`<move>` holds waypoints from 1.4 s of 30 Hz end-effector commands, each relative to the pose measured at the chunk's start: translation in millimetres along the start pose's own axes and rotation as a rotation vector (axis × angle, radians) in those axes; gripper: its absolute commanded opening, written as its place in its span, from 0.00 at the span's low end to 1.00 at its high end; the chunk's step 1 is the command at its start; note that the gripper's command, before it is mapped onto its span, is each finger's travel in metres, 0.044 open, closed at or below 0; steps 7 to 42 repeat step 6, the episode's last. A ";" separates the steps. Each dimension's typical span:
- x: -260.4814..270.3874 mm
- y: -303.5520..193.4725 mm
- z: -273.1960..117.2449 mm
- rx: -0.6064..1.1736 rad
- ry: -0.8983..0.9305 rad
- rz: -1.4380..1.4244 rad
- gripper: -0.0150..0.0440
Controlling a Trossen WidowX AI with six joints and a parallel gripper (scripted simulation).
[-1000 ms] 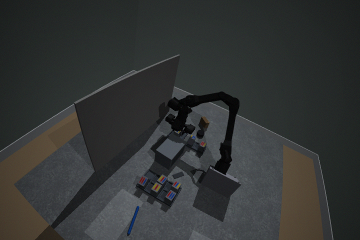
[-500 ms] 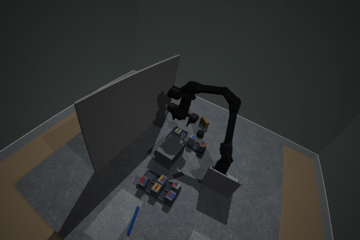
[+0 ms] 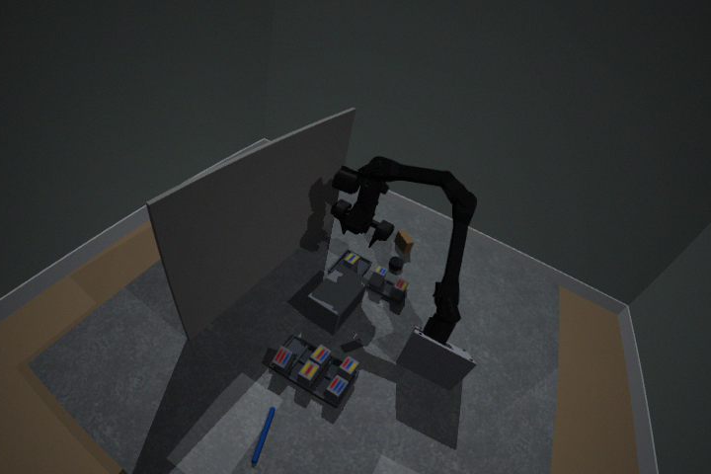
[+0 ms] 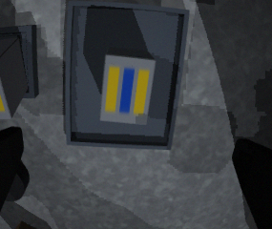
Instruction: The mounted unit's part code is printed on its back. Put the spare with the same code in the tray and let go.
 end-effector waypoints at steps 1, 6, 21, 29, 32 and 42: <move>-0.1 0.5 0.0 -0.001 -0.002 -0.004 1.00; -0.1 0.5 0.0 -0.001 -0.002 -0.004 1.00; -0.1 0.5 0.0 -0.001 -0.002 -0.004 1.00; -0.1 0.5 0.0 -0.001 -0.002 -0.004 1.00; -0.1 0.5 0.0 -0.001 -0.002 -0.004 1.00; -0.1 0.5 0.0 -0.001 -0.002 -0.004 1.00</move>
Point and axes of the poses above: the point midway between the two fingers, 35 mm back from their tips, its own z axis out along the fingers, its own x axis across the jaws, y = z × x, the point moved 7 cm from there along -z, back along the fingers, and after that the axes turned 13 degrees about z, right-handed, at the moved point
